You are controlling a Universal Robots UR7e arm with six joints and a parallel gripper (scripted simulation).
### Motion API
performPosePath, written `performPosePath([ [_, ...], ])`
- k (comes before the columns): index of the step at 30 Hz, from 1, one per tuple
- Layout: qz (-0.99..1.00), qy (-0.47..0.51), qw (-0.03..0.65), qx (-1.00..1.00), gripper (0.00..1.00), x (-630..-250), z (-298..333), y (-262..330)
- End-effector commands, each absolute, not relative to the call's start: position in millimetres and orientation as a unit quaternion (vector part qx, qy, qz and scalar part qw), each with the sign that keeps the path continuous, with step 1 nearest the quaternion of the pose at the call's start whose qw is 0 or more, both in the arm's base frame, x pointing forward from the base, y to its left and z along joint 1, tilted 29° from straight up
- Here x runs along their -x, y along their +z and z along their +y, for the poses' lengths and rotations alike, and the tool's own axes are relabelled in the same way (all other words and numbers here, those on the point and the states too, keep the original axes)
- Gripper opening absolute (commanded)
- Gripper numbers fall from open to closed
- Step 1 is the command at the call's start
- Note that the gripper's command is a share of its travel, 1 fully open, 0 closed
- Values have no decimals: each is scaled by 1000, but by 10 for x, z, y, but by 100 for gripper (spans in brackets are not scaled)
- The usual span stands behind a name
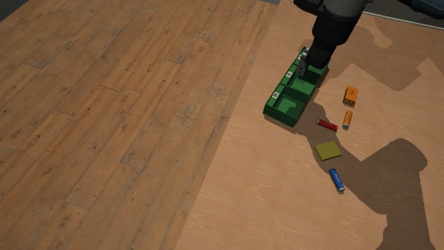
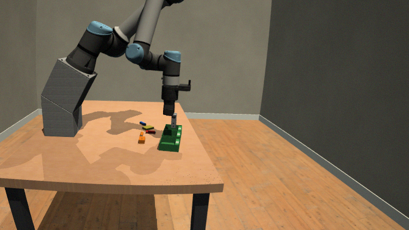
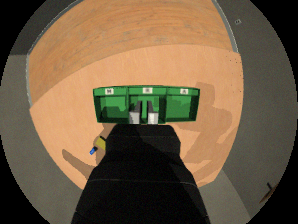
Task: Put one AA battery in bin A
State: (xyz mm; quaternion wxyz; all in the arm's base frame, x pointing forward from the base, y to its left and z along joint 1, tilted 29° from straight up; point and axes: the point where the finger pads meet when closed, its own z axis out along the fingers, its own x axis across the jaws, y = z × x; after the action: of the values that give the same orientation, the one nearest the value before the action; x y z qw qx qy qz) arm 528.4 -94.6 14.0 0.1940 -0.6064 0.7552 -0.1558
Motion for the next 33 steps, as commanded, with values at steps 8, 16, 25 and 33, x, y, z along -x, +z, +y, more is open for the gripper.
performPosePath([
  [8,755,-156,194,607,31,-5304,-702,206],
  [16,755,-156,194,607,31,-5353,-407,233],
  [25,755,-156,194,607,31,-5401,-122,260],
  [33,755,-156,194,607,31,-5414,-122,237],
])
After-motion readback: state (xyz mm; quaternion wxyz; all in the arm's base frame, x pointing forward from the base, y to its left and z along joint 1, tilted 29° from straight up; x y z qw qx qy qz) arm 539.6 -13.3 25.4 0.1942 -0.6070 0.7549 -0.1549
